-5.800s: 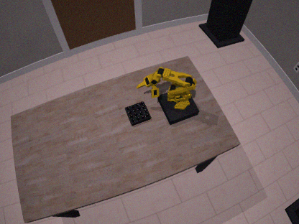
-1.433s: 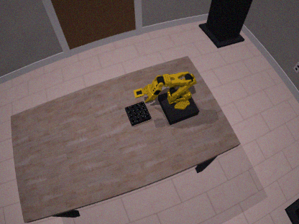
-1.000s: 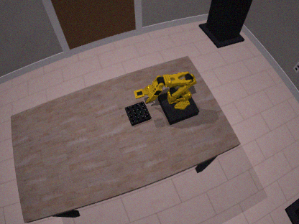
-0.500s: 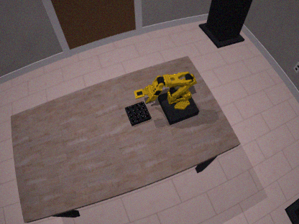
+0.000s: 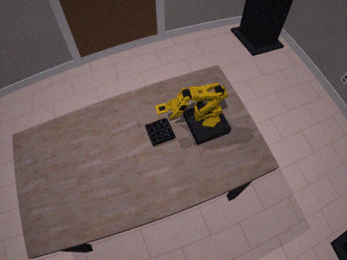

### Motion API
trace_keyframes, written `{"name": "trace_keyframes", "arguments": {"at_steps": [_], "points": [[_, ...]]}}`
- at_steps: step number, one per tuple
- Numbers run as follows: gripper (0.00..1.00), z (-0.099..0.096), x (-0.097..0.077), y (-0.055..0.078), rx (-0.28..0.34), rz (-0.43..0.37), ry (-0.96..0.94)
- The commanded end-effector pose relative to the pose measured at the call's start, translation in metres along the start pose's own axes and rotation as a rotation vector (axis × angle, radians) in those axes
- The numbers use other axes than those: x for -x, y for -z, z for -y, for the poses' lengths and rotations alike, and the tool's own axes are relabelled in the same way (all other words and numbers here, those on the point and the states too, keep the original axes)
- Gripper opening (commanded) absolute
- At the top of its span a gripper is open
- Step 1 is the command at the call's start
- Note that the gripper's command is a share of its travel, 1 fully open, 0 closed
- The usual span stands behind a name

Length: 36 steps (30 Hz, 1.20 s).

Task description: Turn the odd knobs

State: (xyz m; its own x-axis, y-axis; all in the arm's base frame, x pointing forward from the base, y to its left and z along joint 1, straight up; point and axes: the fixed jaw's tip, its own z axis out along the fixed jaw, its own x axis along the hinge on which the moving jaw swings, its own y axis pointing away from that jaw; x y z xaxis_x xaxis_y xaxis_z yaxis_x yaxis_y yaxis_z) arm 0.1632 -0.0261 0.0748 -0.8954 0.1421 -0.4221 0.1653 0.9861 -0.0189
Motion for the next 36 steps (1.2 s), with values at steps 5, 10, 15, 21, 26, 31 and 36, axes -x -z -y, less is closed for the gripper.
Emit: {"name": "trace_keyframes", "arguments": {"at_steps": [5, 10, 15, 21, 26, 31, 36], "points": [[0.40, -0.002, -0.004, -0.002, 0.006, -0.015, 0.001], [0.40, -0.002, -0.004, -0.002, 0.006, -0.015, 0.001], [0.40, -0.002, -0.004, -0.002, 0.006, -0.015, 0.001], [0.40, -0.002, -0.004, -0.002, 0.006, -0.015, 0.001], [0.40, -0.002, -0.004, -0.002, 0.006, -0.015, 0.001], [0.40, -0.002, 0.002, -0.003, 0.006, -0.015, 0.001], [0.40, -0.002, 0.016, -0.007, 0.006, -0.016, 0.001]]}}
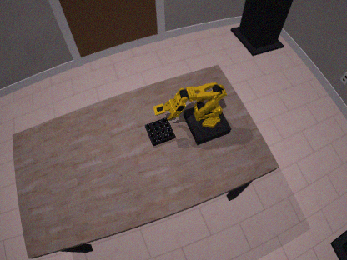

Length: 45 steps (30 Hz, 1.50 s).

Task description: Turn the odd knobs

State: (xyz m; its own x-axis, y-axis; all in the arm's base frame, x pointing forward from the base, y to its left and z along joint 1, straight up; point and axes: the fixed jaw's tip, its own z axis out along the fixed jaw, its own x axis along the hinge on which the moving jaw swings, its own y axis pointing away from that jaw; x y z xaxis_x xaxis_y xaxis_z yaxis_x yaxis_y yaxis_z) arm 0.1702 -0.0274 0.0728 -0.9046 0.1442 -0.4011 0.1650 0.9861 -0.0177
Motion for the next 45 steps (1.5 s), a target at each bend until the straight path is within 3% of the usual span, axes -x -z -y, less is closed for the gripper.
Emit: {"name": "trace_keyframes", "arguments": {"at_steps": [1, 15, 45], "points": [[0.40, -0.002, 0.014, -0.003, 0.005, 0.007, 0.001], [0.40, -0.001, 0.043, -0.019, 0.005, 0.006, 0.001], [0.40, -0.002, 0.044, -0.020, 0.008, 0.006, -0.003]]}}
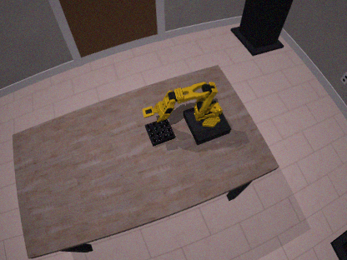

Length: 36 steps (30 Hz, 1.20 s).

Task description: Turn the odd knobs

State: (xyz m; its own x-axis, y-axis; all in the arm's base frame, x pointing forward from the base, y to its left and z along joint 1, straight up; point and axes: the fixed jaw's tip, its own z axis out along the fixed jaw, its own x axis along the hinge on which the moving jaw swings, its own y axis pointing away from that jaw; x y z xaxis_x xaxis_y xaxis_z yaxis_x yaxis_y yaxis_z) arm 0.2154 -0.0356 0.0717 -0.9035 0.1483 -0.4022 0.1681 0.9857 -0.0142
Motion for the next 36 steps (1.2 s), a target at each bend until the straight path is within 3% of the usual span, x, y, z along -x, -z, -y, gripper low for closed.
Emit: {"name": "trace_keyframes", "arguments": {"at_steps": [1, 36], "points": [[0.40, -0.0027, 0.0026, -0.0007, 0.006, 0.005, 0.001], [0.40, -0.0026, 0.0074, -0.0010, 0.005, 0.018, 0.000]]}}
